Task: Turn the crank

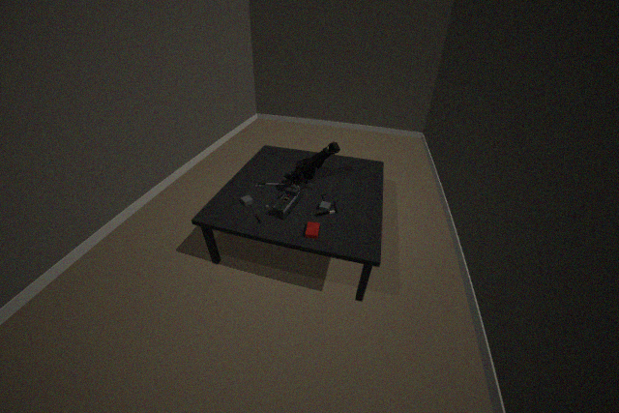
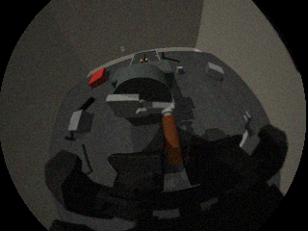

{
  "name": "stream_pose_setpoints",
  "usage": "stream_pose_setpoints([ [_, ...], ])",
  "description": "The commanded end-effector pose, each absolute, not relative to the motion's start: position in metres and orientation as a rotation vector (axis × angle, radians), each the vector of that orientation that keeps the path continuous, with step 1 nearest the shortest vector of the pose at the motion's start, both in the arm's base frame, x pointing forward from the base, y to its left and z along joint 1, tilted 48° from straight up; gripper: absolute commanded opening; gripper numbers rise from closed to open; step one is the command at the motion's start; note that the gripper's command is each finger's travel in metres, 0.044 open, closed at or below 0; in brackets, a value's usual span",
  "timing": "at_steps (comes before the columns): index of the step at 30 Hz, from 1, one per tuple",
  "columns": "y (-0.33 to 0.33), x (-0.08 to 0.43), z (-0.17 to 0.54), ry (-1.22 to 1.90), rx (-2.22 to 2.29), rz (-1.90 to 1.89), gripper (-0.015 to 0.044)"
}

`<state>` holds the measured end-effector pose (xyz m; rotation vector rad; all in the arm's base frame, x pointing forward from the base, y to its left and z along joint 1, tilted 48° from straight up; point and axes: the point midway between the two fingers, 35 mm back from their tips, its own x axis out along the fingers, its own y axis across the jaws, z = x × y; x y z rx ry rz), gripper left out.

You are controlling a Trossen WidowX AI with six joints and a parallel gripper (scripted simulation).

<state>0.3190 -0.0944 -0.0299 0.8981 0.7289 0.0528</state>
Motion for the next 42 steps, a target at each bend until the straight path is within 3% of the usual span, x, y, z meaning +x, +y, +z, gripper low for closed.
stream_pose_setpoints([
  [1, -0.0930, 0.3194, -0.0307, 0.733, 0.898, 0.052, 0.0000],
  [24, -0.0941, 0.3192, -0.0300, 0.730, 0.897, 0.053, 0.0000],
  [40, -0.0941, 0.3192, -0.0300, 0.730, 0.897, 0.053, 0.0420],
  [42, -0.0946, 0.3192, -0.0296, 0.730, 0.897, 0.053, 0.0440],
])
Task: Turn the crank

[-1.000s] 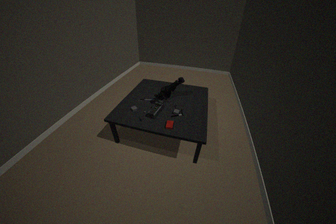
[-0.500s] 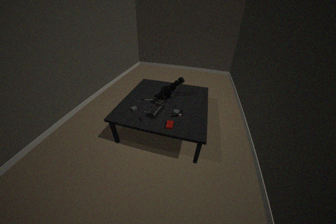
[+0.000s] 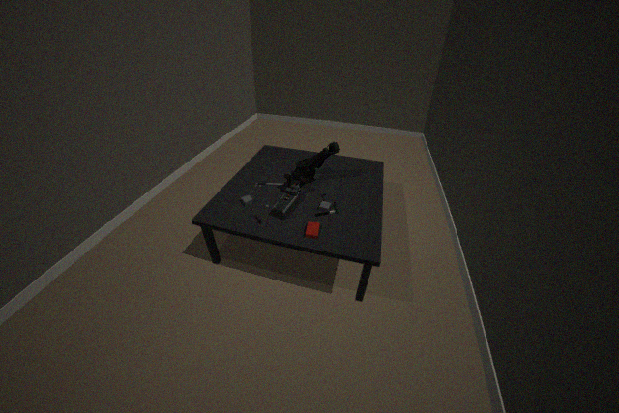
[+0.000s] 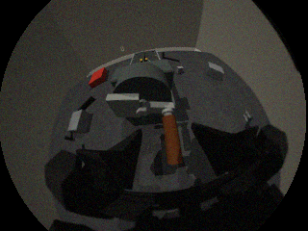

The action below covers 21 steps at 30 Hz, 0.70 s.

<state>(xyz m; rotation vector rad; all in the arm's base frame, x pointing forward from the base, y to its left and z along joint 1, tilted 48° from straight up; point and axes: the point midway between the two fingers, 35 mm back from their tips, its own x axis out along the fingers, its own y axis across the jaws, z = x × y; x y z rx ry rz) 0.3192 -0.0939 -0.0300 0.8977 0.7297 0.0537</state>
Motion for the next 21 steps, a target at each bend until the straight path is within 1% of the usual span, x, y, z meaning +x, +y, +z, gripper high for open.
stream_pose_setpoints([
  [1, -0.096, 0.319, -0.028, 0.730, 0.897, 0.053, 0.0440],
  [16, -0.134, 0.314, 0.006, 0.731, 0.895, 0.052, 0.0440],
  [21, -0.157, 0.314, 0.022, 0.735, 0.892, 0.048, 0.0440],
])
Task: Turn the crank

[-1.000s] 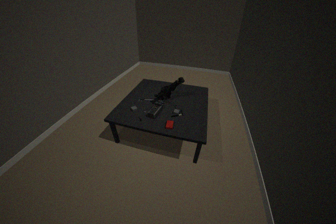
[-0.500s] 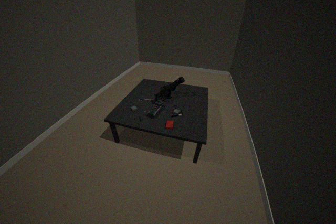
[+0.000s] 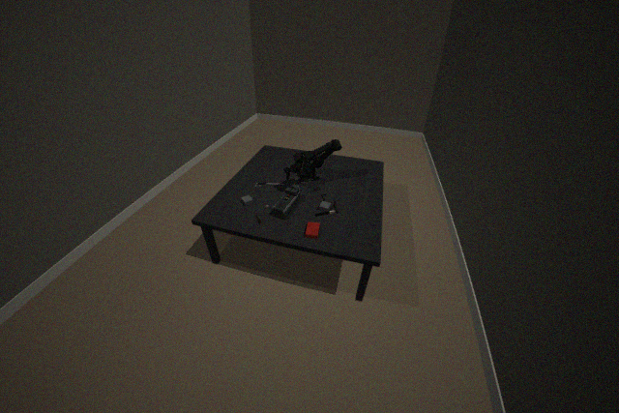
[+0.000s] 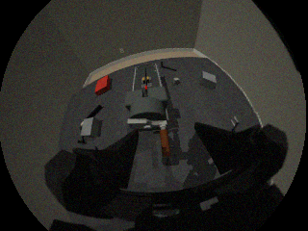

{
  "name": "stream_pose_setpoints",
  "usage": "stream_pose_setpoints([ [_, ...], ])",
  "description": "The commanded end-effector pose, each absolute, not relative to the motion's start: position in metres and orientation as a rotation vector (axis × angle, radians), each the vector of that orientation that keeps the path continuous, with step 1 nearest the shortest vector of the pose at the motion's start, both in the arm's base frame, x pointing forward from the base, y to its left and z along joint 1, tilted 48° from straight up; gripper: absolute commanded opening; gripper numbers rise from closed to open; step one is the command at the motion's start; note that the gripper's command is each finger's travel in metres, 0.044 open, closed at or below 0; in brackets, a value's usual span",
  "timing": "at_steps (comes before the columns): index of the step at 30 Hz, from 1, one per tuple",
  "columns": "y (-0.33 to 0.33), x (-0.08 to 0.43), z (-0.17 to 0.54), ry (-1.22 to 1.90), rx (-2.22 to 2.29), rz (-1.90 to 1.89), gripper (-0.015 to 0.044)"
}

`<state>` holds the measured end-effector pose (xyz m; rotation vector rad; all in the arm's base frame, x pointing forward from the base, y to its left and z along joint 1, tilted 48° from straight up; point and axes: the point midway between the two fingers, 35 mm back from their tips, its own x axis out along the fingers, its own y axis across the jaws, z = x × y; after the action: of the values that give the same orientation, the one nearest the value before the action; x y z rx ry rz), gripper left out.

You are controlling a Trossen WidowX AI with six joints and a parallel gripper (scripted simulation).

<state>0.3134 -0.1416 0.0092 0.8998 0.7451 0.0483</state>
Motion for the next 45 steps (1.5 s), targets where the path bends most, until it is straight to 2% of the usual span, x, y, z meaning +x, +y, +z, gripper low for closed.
stream_pose_setpoints([
  [1, -0.162, 0.313, 0.026, 0.736, 0.891, 0.047, 0.0440],
  [13, -0.199, 0.308, 0.064, 0.734, 0.888, 0.048, 0.0440],
  [35, -0.226, 0.421, 0.058, 0.763, 0.744, 0.156, 0.0440],
  [45, -0.198, 0.430, 0.030, 0.763, 0.740, 0.160, 0.0440],
])
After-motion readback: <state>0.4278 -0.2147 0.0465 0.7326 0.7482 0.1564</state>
